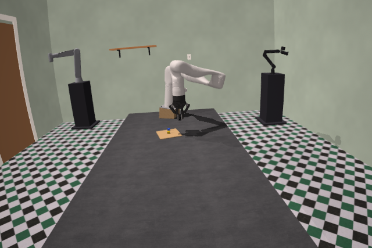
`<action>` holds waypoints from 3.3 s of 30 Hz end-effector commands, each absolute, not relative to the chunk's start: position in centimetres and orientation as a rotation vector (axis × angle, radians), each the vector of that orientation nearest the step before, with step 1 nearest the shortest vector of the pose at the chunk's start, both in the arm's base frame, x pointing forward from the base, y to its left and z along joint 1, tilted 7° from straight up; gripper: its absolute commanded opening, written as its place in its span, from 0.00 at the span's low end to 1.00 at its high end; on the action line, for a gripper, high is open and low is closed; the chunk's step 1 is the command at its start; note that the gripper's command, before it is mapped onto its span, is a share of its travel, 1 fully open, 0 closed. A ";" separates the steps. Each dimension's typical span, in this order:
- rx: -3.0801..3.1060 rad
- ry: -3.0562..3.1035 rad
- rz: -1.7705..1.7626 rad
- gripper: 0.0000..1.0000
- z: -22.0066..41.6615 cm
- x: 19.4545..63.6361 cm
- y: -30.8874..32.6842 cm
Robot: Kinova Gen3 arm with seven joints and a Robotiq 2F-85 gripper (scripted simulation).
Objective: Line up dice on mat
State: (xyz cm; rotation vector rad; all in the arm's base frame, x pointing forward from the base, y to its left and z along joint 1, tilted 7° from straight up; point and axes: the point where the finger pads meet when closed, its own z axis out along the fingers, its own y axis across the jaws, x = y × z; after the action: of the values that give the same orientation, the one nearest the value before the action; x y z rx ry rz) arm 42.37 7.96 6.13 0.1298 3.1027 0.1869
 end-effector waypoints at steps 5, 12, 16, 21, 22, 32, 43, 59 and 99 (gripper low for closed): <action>0.039 3.094 0.189 0.11 5.9 44.0 1.7; -0.014 3.091 0.190 0.11 5.8 44.2 0.1; -0.018 3.091 0.190 0.11 5.8 44.2 0.0; -0.018 3.091 0.190 0.11 5.8 44.2 0.0; -0.018 3.091 0.190 0.11 5.8 44.2 0.0; -0.018 3.092 0.188 0.11 5.4 44.3 0.0; -0.018 3.092 0.188 0.11 1.5 44.6 0.5; -0.018 3.092 0.188 0.11 -3.5 44.9 1.1; -0.018 3.092 0.188 0.11 -3.7 44.9 1.1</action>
State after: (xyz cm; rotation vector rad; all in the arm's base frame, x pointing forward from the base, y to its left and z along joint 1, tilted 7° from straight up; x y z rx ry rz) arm 44.90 1.09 -3.77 -0.0180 3.0938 0.1877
